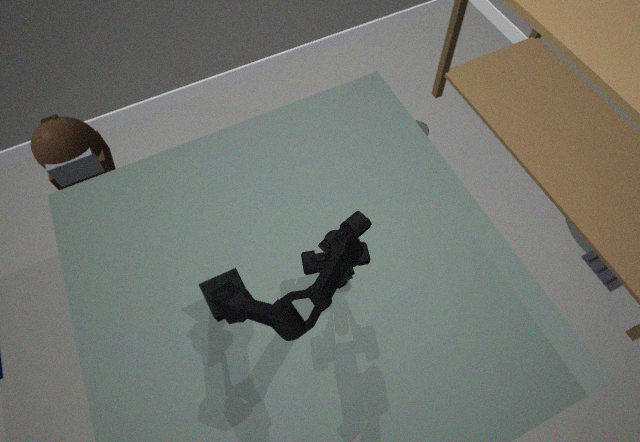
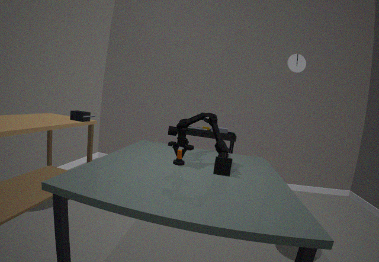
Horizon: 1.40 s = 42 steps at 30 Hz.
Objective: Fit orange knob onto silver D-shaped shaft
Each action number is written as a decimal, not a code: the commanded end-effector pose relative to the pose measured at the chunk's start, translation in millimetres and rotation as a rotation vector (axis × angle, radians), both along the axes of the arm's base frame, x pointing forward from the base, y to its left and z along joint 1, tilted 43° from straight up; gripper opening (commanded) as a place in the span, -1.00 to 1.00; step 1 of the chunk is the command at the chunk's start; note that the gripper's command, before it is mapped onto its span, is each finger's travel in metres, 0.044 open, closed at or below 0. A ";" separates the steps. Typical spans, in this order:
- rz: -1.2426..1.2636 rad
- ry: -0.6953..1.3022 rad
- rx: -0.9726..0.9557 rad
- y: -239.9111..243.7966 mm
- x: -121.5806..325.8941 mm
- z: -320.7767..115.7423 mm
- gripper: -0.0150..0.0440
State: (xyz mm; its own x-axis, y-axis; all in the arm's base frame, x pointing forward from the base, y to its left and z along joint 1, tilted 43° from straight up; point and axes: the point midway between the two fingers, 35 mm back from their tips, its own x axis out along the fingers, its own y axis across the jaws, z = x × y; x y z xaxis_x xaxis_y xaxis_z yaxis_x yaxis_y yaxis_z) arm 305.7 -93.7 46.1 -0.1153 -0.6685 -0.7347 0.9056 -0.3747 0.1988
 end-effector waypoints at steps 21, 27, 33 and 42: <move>0.001 -0.001 0.000 0.4 0.3 0.3 0.93; 0.001 -0.001 0.000 0.4 0.3 0.3 1.00; 0.002 -0.001 0.004 16.5 6.1 16.4 1.00; 0.001 0.001 0.004 65.6 13.2 68.9 1.00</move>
State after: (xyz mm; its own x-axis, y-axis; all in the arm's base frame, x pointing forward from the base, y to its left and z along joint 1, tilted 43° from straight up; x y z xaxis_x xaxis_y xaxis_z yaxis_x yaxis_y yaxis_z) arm 318.6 -35.6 105.6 -0.1044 -0.6690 -0.7359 0.9114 -0.3605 0.1983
